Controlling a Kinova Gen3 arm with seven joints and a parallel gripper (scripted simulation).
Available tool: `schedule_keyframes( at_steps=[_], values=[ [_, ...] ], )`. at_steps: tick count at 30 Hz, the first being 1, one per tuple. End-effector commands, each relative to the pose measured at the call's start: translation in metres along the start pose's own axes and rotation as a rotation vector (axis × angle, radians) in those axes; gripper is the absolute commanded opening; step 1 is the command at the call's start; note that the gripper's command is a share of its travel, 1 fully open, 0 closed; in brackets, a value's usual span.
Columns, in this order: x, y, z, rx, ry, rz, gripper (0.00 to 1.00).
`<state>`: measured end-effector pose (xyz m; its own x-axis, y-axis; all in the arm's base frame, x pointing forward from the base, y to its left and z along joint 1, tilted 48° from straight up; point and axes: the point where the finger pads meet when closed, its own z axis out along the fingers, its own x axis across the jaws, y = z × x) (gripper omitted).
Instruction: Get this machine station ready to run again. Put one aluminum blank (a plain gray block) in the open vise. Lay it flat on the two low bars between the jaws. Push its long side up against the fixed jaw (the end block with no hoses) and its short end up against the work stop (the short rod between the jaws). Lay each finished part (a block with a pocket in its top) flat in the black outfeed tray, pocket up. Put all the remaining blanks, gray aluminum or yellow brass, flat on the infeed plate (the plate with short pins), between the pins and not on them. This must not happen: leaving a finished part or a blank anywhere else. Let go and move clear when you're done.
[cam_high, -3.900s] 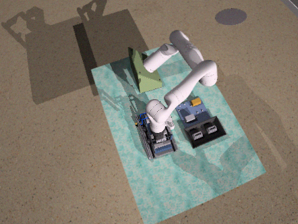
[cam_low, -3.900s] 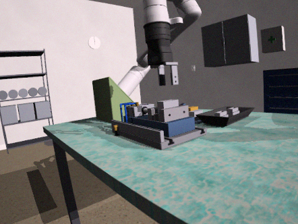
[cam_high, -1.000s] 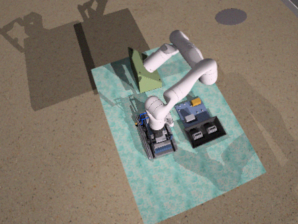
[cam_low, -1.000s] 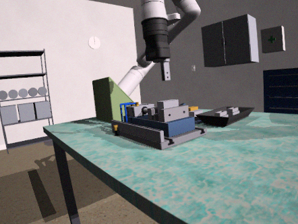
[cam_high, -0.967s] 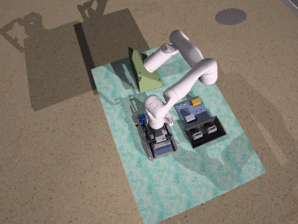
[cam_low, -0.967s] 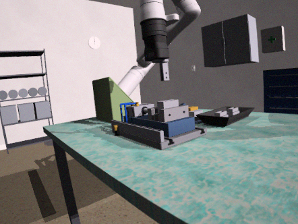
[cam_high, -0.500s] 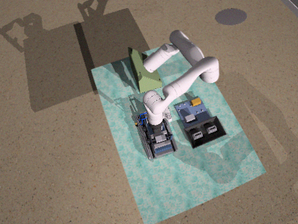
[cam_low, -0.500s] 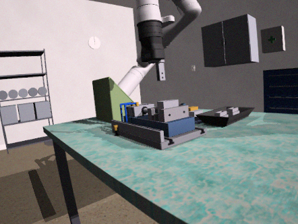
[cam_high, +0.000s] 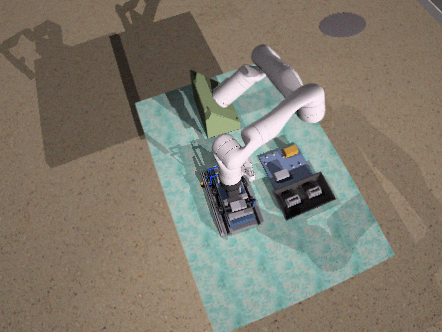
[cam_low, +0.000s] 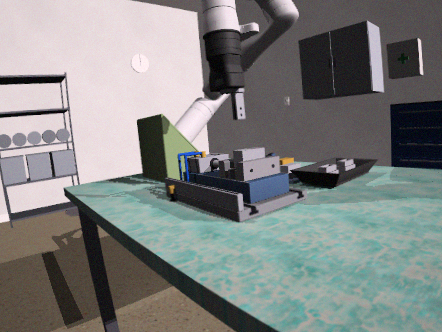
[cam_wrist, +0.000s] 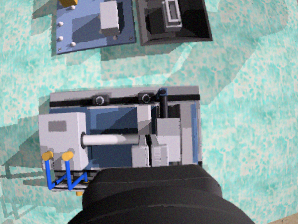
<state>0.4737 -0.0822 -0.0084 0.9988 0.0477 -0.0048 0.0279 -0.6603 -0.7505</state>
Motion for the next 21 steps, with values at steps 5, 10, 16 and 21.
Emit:
schedule_keyframes(
  at_steps=[5,10,16,21],
  values=[
    [-0.0013,0.0023,-0.0026,-0.009,0.002,-0.009,0.0],
    [-0.0013,0.0023,-0.0026,-0.009,0.002,-0.009,0.0],
    [-0.0014,0.0023,-0.0022,-0.009,0.002,-0.009,0.0],
    [-0.0014,0.0024,-0.0006,-0.01,0.002,-0.009,0.0]
  ],
)
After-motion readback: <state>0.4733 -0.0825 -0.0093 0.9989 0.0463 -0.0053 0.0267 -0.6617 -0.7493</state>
